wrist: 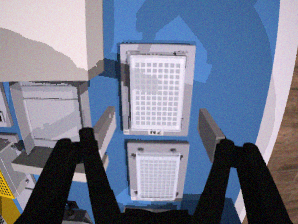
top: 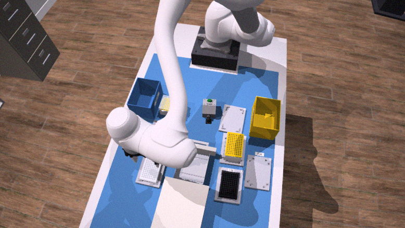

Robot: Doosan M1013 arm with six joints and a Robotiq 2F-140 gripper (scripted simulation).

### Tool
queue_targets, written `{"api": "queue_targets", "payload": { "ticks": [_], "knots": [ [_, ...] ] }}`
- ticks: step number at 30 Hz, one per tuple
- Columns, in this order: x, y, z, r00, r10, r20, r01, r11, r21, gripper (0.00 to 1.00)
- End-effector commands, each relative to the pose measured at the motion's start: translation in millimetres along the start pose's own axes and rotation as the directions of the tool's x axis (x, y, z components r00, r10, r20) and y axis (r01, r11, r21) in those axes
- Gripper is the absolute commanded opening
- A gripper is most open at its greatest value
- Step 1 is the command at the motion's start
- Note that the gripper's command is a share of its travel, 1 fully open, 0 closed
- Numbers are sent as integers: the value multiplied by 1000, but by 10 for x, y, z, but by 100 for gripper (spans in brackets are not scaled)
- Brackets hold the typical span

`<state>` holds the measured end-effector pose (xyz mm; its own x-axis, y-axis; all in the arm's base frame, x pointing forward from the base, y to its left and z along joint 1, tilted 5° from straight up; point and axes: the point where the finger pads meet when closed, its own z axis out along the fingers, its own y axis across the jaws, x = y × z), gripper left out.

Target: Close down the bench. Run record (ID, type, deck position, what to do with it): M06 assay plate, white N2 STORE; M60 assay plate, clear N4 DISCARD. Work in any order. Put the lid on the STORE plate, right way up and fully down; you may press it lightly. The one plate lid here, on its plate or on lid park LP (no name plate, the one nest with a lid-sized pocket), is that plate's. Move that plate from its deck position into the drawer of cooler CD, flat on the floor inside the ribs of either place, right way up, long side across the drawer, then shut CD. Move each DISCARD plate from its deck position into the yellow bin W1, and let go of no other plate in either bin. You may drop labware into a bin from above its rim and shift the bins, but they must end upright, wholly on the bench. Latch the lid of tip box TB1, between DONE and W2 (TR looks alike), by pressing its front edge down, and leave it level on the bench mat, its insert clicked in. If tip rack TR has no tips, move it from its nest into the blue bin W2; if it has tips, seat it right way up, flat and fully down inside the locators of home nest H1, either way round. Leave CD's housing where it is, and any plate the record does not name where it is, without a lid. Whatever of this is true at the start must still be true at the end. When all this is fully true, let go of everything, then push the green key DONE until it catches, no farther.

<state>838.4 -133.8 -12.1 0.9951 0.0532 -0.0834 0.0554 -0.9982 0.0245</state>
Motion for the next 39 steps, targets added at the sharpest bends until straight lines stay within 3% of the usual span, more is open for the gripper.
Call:
{"api": "queue_targets", "payload": {
  "ticks": [1, 39],
  "knots": [
    [0, 0, 44, 1000, 0, 0, 0, 1000, 0, 66],
    [0, 0, 497, 1000, 0, 0, 0, 1000, 0, 66]
  ]
}}
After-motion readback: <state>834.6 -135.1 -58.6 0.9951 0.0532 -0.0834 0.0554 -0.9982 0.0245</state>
